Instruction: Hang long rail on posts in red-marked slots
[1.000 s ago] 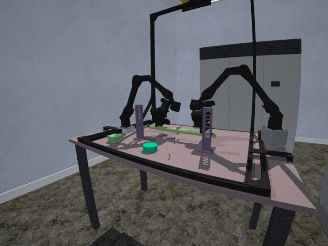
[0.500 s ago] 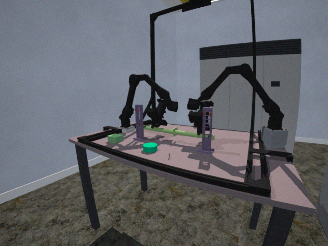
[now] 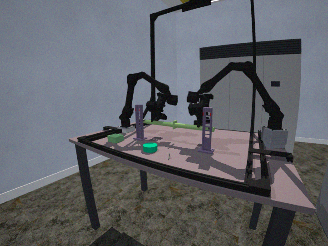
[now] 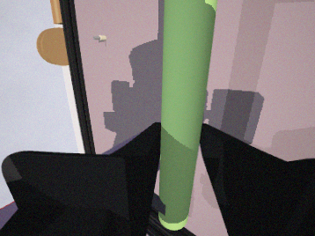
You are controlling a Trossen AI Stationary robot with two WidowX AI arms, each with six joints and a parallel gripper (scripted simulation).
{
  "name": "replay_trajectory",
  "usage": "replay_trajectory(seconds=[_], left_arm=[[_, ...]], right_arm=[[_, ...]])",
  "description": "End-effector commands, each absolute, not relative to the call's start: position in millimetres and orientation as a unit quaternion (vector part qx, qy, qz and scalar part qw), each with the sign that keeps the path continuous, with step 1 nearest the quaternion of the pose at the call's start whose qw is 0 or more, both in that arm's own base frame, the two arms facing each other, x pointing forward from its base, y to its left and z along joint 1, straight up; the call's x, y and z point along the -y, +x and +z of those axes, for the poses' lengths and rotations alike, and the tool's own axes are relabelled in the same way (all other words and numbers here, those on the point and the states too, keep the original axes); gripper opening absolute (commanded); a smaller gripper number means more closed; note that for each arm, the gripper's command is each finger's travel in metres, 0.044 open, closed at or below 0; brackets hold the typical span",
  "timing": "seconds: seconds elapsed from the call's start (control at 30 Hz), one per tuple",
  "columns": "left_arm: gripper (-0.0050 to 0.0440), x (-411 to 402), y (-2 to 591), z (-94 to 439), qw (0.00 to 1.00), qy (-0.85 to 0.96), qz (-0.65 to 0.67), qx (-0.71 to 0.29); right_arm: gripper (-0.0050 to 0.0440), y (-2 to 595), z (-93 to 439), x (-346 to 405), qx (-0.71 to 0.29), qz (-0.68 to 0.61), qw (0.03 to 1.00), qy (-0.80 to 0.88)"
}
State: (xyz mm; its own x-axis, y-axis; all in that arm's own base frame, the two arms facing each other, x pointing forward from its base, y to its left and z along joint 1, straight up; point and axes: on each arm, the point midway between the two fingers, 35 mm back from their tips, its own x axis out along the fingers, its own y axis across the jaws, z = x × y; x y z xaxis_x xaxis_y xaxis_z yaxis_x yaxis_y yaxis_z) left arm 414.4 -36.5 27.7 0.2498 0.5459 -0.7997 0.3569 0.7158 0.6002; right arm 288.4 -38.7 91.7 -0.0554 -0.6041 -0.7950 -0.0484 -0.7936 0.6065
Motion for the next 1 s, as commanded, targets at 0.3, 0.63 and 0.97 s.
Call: replay_trajectory(seconds=[0.3,0.63,0.97], left_arm=[[0.0000,36,416,70,0.698,0.376,0.069,-0.605],[0.0000,36,416,95,0.699,0.375,0.069,-0.605],[0.0000,36,416,105,0.699,0.375,0.070,-0.605]], right_arm=[[0.0000,288,130,39,0.251,-0.681,0.203,0.658],[0.0000,287,156,40,0.250,-0.681,0.203,0.657],[0.0000,286,167,40,0.249,-0.681,0.204,0.657]])
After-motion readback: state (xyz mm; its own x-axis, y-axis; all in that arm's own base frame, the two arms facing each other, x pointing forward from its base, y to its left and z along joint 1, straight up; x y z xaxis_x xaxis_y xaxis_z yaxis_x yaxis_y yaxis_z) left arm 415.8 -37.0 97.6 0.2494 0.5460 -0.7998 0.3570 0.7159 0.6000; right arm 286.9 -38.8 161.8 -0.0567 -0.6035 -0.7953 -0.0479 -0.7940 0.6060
